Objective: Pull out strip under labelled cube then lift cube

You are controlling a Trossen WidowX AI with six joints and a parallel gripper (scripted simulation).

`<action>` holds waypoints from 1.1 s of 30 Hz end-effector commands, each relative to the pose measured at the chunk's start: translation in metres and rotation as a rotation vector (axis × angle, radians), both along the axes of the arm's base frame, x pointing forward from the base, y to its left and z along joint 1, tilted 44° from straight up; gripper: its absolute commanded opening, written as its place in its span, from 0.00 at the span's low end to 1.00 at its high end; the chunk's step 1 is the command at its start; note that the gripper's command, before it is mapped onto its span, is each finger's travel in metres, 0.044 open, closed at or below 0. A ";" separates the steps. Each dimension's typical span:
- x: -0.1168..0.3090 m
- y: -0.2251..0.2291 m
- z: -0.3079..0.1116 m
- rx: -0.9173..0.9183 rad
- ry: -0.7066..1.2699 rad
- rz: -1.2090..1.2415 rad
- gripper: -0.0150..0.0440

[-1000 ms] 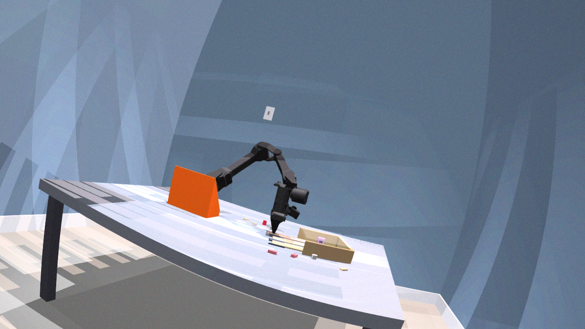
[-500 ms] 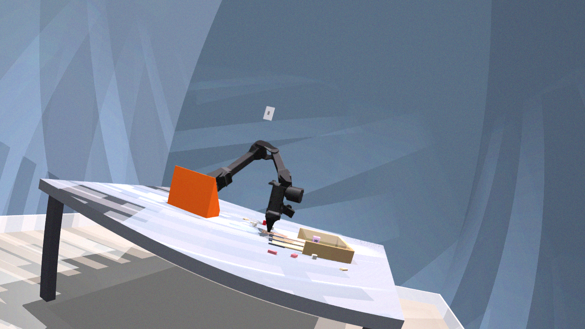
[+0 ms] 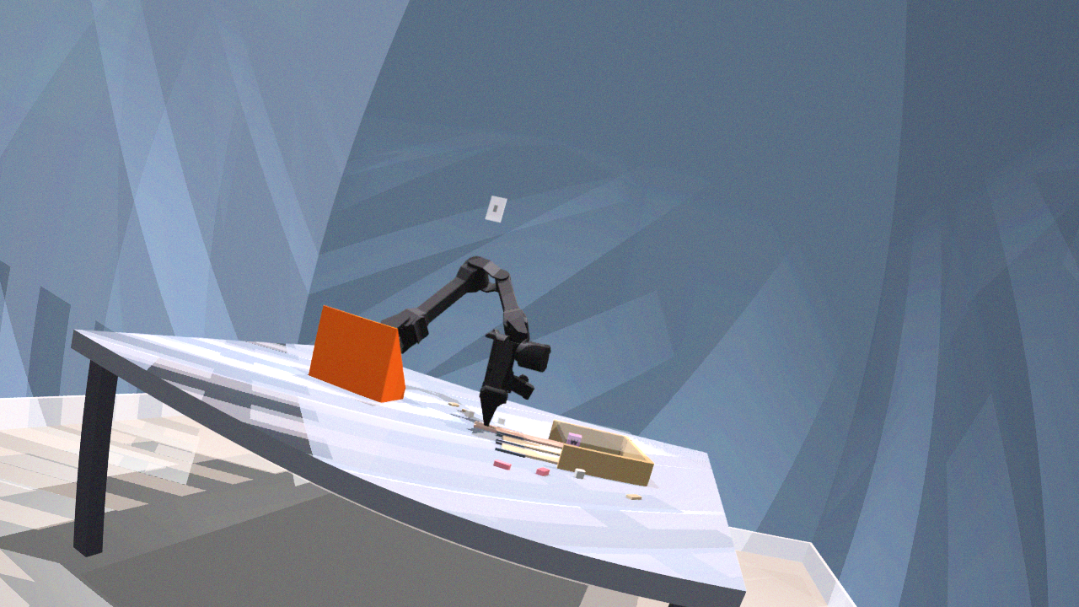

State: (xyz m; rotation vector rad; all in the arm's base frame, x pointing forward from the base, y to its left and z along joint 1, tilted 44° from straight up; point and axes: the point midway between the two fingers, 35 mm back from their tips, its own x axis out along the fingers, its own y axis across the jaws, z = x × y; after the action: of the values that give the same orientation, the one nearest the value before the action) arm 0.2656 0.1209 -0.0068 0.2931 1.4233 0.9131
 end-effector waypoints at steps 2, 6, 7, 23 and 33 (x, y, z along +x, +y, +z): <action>-0.014 -0.002 -0.005 -0.006 0.017 0.012 0.25; -0.020 -0.004 -0.006 -0.006 0.018 0.012 0.25; -0.021 -0.004 -0.007 -0.006 0.018 0.012 0.25; -0.043 -0.013 -0.011 -0.006 0.019 0.012 0.25; -0.056 -0.018 -0.013 -0.007 0.020 0.012 0.25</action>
State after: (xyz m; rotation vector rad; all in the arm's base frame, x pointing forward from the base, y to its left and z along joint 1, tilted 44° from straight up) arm 0.2215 0.1037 -0.0156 0.2936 1.4232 0.9119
